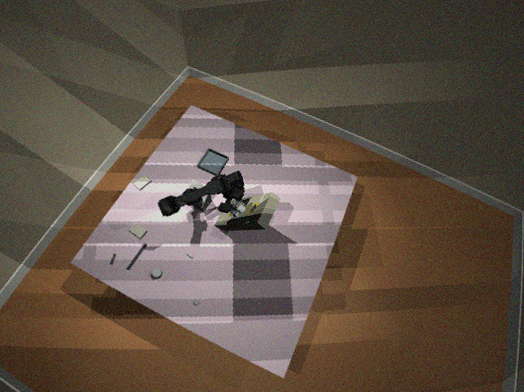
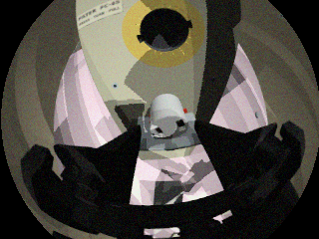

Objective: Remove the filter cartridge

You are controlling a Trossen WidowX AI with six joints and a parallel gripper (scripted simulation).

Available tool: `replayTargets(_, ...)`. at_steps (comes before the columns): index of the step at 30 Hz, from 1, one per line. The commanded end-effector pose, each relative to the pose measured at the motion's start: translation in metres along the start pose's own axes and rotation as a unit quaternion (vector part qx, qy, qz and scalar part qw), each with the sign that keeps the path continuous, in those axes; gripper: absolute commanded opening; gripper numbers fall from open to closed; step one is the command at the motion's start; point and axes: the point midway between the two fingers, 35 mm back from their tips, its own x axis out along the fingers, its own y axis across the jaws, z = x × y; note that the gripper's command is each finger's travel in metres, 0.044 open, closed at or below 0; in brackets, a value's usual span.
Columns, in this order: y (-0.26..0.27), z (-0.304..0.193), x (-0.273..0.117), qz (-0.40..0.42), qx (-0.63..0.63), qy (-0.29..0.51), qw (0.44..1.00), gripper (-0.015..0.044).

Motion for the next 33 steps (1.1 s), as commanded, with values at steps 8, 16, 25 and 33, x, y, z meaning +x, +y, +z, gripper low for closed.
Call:
replayTargets(8,-0.002,-0.001,0.017,-0.003,-0.002,-0.002,1.000,0.0305)
replayTargets(16,-0.001,0.000,0.016,-0.001,0.000,0.000,1.000,0.0226)
replayTargets(25,-0.001,0.000,0.015,-0.001,0.000,0.000,1.000,0.0087)
replayTargets(33,-0.001,0.022,0.006,-0.002,-0.001,-0.001,1.000,0.0000)
